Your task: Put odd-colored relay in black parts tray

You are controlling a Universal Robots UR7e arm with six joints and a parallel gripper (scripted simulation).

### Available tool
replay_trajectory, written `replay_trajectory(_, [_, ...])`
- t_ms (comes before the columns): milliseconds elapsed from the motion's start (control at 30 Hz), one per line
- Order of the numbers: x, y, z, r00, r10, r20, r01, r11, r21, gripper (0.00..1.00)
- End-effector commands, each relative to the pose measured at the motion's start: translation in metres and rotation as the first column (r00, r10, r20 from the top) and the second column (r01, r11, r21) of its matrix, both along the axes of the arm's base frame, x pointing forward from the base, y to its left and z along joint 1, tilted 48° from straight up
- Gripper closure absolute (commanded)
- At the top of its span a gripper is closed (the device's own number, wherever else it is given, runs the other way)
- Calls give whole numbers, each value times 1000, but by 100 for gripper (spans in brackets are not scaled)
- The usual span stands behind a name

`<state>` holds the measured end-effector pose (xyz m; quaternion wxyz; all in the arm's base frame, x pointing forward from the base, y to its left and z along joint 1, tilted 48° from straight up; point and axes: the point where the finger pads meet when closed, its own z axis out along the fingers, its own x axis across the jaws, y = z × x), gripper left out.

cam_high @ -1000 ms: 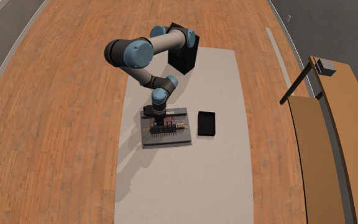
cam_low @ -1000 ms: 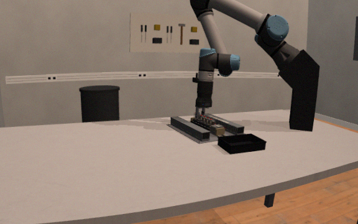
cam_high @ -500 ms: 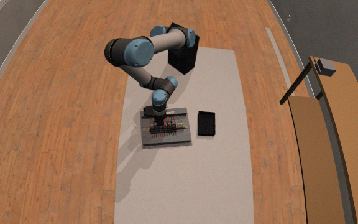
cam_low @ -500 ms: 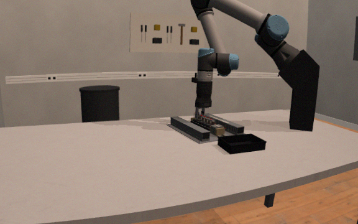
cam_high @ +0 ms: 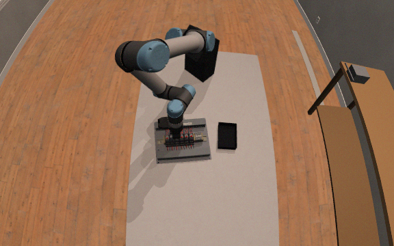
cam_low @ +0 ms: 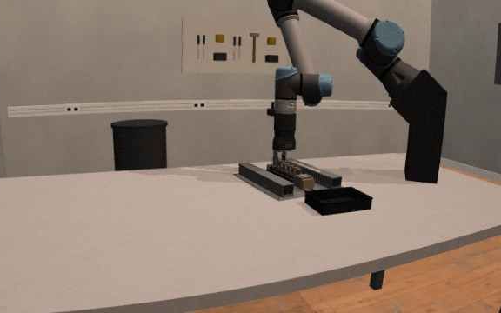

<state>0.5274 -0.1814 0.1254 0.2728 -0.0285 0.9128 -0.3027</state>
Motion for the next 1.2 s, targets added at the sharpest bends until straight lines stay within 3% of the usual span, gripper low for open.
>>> replay_trajectory(0, [0, 0, 1, 1000, -2, -2, 2, 1000, 0, 100])
replay_trajectory(1167, [1, 1, 1, 998, -32, -45, 32, 999, 5, 100])
